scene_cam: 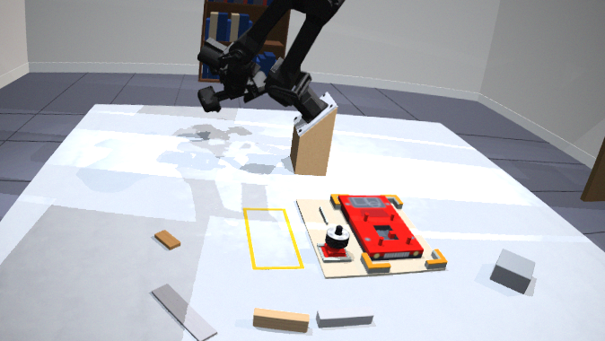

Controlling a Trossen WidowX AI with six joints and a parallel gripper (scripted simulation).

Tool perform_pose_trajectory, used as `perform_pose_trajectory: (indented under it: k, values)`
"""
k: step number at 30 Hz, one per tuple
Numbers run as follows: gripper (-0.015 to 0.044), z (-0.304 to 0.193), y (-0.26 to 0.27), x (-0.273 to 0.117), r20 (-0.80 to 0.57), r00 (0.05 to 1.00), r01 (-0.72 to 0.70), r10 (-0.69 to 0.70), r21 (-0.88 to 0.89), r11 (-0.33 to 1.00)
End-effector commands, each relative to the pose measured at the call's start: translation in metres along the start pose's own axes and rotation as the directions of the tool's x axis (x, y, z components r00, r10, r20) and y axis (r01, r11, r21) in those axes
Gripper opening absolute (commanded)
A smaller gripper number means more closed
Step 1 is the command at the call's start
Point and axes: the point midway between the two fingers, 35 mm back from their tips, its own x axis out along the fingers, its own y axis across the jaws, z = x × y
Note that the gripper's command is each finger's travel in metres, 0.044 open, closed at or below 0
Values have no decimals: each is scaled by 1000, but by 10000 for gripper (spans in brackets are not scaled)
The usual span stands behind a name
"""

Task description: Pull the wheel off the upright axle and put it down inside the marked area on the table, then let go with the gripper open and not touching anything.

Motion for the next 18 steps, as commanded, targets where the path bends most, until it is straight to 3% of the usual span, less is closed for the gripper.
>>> perform_pose_trajectory:
  k: [1, 4, 11, 18]
  values:
    - [374, 0, 1, 0, -3, 1000, -1, 1, -3, 1000]
    - [300, -6, 12, -1, -45, 999, -25, 23, -42, 999]
    - [300, -38, 70, -13, -260, 959, -177, 109, -254, 951]
    - [300, -77, 131, -40, -439, 884, -370, 162, -444, 816]
